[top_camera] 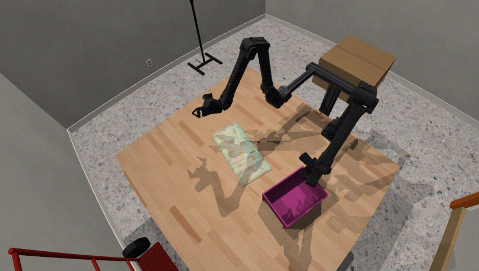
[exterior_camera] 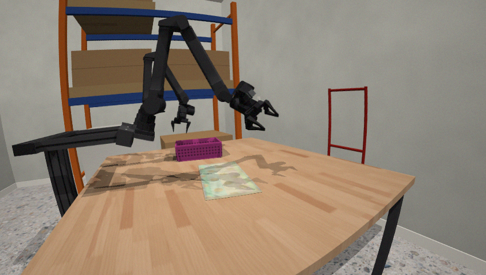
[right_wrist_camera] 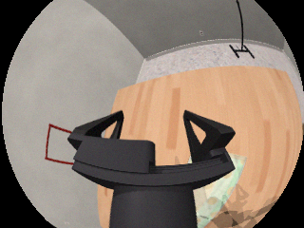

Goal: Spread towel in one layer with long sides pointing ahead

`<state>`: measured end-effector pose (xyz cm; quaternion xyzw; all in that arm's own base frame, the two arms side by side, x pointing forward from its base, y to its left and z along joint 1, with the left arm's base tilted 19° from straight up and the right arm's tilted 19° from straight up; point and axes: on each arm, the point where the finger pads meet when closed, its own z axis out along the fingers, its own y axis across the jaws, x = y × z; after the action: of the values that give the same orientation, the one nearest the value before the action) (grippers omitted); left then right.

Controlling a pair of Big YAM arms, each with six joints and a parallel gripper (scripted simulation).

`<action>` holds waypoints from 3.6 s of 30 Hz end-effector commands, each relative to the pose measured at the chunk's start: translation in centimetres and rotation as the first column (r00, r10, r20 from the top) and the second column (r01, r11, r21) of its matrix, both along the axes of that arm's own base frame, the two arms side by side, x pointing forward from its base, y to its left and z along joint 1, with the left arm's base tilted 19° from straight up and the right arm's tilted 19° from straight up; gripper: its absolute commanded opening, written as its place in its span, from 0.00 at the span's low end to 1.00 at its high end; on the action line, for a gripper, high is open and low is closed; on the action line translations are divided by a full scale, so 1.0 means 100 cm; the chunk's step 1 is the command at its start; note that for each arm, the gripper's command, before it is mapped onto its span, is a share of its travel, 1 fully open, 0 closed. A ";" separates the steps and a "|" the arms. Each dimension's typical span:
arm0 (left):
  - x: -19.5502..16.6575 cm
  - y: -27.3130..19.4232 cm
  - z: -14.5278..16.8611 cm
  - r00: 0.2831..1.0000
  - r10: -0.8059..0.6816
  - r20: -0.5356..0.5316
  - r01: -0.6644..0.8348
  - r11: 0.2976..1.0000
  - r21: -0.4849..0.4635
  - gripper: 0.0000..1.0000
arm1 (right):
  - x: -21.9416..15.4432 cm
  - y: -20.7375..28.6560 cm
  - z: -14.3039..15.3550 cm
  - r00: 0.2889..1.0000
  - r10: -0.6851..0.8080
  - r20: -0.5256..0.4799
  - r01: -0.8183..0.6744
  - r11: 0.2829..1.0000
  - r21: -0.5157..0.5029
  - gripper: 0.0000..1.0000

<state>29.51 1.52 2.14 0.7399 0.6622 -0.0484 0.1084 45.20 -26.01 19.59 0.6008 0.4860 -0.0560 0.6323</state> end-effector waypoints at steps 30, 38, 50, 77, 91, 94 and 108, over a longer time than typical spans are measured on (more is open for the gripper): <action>0.053 -0.068 -0.026 0.906 0.421 0.044 -0.409 0.897 -0.168 1.00 | -0.047 0.010 -0.114 0.850 0.271 -0.452 -0.346 0.934 -0.092 1.00; 0.094 -0.121 -0.042 0.773 0.633 0.053 -0.588 0.744 -0.318 1.00 | -0.074 0.025 -0.185 0.644 0.413 -0.643 -0.560 0.828 -0.029 1.00; 0.174 -0.217 -0.062 0.518 0.853 0.054 -0.702 0.460 -0.544 1.00 | -0.088 0.035 -0.239 0.487 0.515 -0.706 -0.675 0.734 0.069 1.00; 0.203 -0.243 -0.079 0.379 0.923 0.069 -0.750 0.350 -0.561 0.52 | -0.075 0.035 -0.287 -0.187 0.438 -0.879 -0.891 0.302 0.340 0.52; 0.221 -0.229 -0.142 0.139 0.989 0.056 -0.973 0.147 -0.178 0.52 | -0.059 0.034 -0.318 -0.568 0.221 -0.793 -0.808 0.035 0.588 0.52; 0.225 -0.229 -0.150 0.116 0.991 0.065 -0.985 0.123 -0.120 0.52 | -0.058 0.033 -0.321 -0.592 0.208 -0.779 -0.792 0.029 0.609 0.52; 0.235 -0.239 -0.147 0.125 0.989 0.072 -0.988 0.131 -0.079 0.52 | -0.054 0.024 -0.314 -0.573 0.219 -0.789 -0.800 0.058 0.597 0.52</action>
<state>51.32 -21.48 -14.20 0.1297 0.9793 0.0795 0.1336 39.18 -23.07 -12.38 -0.2513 0.9548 -0.0911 0.1300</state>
